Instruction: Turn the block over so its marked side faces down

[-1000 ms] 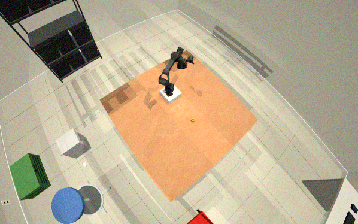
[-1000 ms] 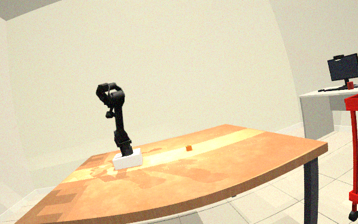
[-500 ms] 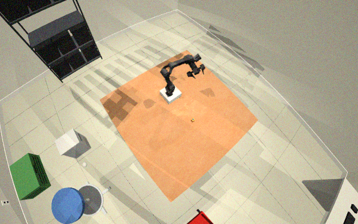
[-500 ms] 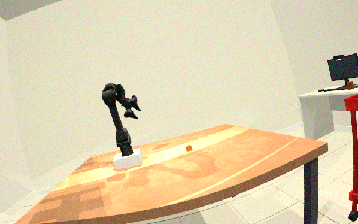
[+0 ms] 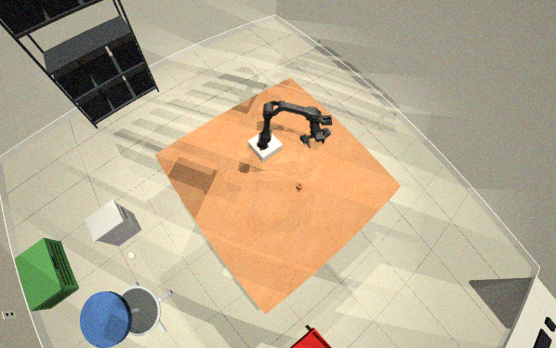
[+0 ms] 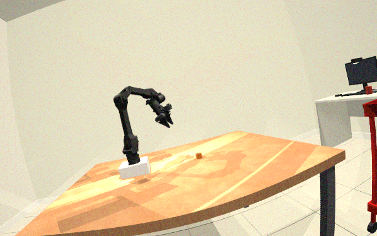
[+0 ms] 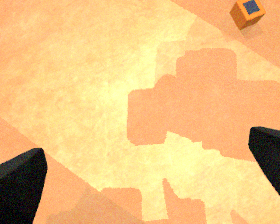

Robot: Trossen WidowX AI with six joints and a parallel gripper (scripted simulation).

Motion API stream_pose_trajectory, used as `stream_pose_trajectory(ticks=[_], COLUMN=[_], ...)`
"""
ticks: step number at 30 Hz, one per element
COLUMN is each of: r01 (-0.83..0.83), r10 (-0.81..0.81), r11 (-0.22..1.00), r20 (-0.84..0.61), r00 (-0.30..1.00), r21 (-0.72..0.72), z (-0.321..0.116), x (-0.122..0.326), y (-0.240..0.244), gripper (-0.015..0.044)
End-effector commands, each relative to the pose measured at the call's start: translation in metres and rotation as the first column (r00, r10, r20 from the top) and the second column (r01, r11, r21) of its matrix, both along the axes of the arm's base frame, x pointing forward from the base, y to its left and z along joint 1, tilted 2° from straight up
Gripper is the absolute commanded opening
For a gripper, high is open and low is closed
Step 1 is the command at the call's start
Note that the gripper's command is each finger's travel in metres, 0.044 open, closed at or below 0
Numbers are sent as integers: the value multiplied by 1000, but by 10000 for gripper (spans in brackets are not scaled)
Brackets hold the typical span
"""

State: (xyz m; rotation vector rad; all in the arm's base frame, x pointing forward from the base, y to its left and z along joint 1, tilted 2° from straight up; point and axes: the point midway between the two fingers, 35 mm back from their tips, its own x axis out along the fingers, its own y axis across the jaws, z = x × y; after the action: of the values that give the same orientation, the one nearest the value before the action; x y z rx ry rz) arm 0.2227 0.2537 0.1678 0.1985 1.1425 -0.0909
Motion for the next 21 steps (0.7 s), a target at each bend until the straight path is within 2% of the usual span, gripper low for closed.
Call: stream_pose_trajectory(ticks=[1,9,18,21], r01=[-37,-183,-348,-352], r10=[29,141,299,303], r11=[995,973,936,935], r20=[-86,-264,-417,-419], r00=[996,954,859,856], r21=[-93,-141,-47,-42], z=[-26,-63,-105,-106], x=[53,106,142,142], y=[-36,-96,-175,-176], gripper=[440,440,440,440])
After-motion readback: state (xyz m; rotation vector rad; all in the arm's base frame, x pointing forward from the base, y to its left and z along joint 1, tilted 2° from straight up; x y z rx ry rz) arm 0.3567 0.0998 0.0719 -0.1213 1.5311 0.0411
